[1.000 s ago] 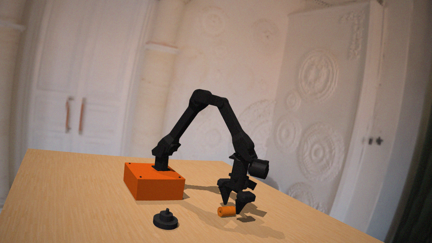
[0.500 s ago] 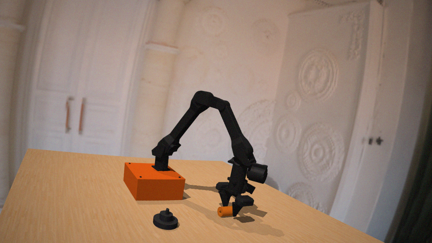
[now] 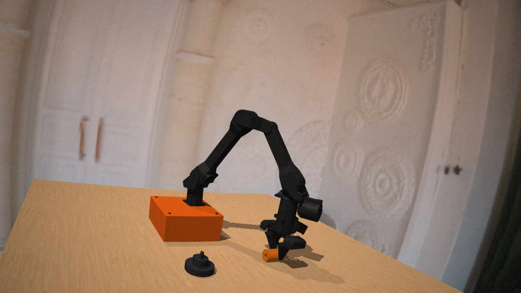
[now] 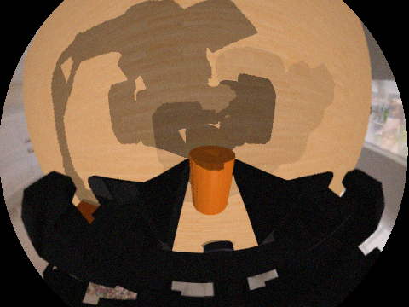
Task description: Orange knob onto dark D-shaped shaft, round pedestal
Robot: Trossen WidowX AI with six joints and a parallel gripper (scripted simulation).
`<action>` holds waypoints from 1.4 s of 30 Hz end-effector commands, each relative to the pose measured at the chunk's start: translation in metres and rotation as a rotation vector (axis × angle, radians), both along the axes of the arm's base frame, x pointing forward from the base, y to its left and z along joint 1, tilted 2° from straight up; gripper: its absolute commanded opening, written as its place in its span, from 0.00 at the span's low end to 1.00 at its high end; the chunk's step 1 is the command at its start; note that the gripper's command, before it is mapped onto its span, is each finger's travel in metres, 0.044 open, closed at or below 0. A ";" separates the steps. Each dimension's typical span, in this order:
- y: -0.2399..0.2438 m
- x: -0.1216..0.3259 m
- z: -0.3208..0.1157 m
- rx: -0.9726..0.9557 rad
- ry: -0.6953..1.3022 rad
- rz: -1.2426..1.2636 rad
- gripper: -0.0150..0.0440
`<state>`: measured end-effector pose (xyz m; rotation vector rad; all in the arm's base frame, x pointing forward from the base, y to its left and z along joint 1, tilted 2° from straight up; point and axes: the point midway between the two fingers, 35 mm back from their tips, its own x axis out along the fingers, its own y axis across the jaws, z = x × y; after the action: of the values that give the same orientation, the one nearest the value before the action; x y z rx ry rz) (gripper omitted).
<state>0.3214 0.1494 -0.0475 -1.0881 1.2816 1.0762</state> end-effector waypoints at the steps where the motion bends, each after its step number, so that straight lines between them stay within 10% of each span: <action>1: 0.001 0.000 -0.001 0.004 0.002 0.006 0.58; 42: -0.031 -0.005 0.015 0.519 -0.087 0.003 0.56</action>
<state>0.3174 0.1221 -0.0335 -0.7602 0.9022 1.2442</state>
